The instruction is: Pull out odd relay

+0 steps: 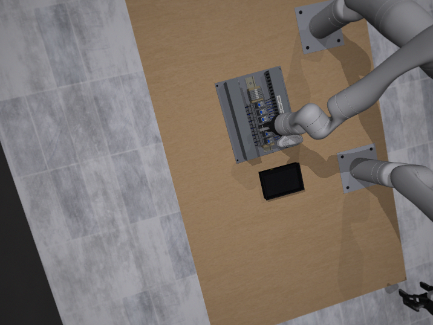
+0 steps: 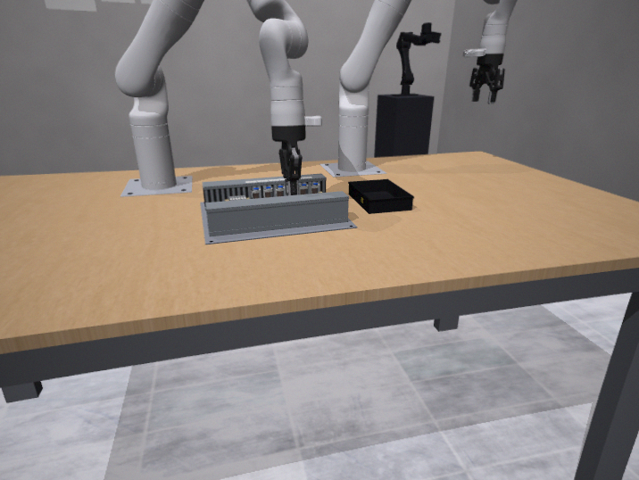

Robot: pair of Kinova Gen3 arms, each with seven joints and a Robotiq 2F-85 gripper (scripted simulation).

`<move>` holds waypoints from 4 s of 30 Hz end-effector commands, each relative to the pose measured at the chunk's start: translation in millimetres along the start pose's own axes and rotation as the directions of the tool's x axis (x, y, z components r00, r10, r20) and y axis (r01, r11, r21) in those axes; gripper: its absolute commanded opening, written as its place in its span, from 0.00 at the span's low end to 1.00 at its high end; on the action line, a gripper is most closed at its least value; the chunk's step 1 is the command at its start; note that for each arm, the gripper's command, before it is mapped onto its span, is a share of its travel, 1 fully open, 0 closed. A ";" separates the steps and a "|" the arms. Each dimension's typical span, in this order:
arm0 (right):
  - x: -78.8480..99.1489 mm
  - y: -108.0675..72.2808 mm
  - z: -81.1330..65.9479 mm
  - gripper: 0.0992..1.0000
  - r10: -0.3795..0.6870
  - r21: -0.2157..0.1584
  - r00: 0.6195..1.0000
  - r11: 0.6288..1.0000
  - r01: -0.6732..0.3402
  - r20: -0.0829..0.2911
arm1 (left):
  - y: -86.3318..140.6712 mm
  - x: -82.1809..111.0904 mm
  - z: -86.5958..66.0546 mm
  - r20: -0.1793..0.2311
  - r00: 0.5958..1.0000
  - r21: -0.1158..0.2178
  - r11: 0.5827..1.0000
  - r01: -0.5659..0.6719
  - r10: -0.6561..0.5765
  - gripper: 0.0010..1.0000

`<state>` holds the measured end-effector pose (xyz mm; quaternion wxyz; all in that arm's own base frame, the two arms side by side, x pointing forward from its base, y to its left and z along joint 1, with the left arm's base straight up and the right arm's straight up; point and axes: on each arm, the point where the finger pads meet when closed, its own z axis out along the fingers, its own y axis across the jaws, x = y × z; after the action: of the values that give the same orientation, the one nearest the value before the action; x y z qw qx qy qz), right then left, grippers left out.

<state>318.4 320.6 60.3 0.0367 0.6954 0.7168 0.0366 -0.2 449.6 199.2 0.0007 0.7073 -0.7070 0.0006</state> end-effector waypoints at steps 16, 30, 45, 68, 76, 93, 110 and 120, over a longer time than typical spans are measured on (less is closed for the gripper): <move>0.4 1.4 -0.8 0.00 0.000 0.026 1.000 1.000 0.000 -0.002 | 0.0 -0.4 -0.8 0.002 1.000 0.000 1.000 0.000 0.000 1.00; 0.4 2.1 -0.9 0.00 0.000 0.051 1.000 0.999 0.000 -0.002 | 0.0 -0.4 -0.8 0.002 1.000 0.000 1.000 0.000 0.000 1.00; 0.4 2.7 -1.0 0.00 0.000 0.073 1.000 0.997 0.000 -0.002 | 0.0 -0.4 -0.8 0.002 1.000 0.000 1.000 0.000 0.000 1.00; 0.4 3.5 -1.0 0.00 0.000 0.105 1.000 0.994 0.000 -0.002 | 0.0 -0.4 -0.8 0.002 1.000 0.000 1.000 0.000 0.000 1.00; 0.4 3.8 -1.0 0.00 0.000 0.116 1.000 0.993 0.000 -0.002 | 0.0 -0.4 -0.8 0.002 1.000 0.000 1.000 0.000 0.000 1.00; 0.4 4.5 -1.1 0.00 0.000 0.142 1.000 0.990 0.000 -0.002 | 0.0 -0.4 -0.8 0.002 1.000 0.000 1.000 0.000 0.000 1.00; 0.4 5.2 -1.1 0.00 0.000 0.168 1.000 0.986 0.000 -0.002 | 0.0 -0.4 -0.8 0.002 1.000 0.000 1.000 0.000 0.000 1.00; 0.4 5.6 -1.1 0.00 0.000 0.180 1.000 0.984 0.000 -0.002 | 0.0 -0.4 -0.8 0.002 1.000 0.000 1.000 0.000 0.000 1.00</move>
<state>323.5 320.8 61.3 -0.0274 0.6959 0.7170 -0.0293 -0.2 449.6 199.2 0.0007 0.7073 -0.7070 0.0006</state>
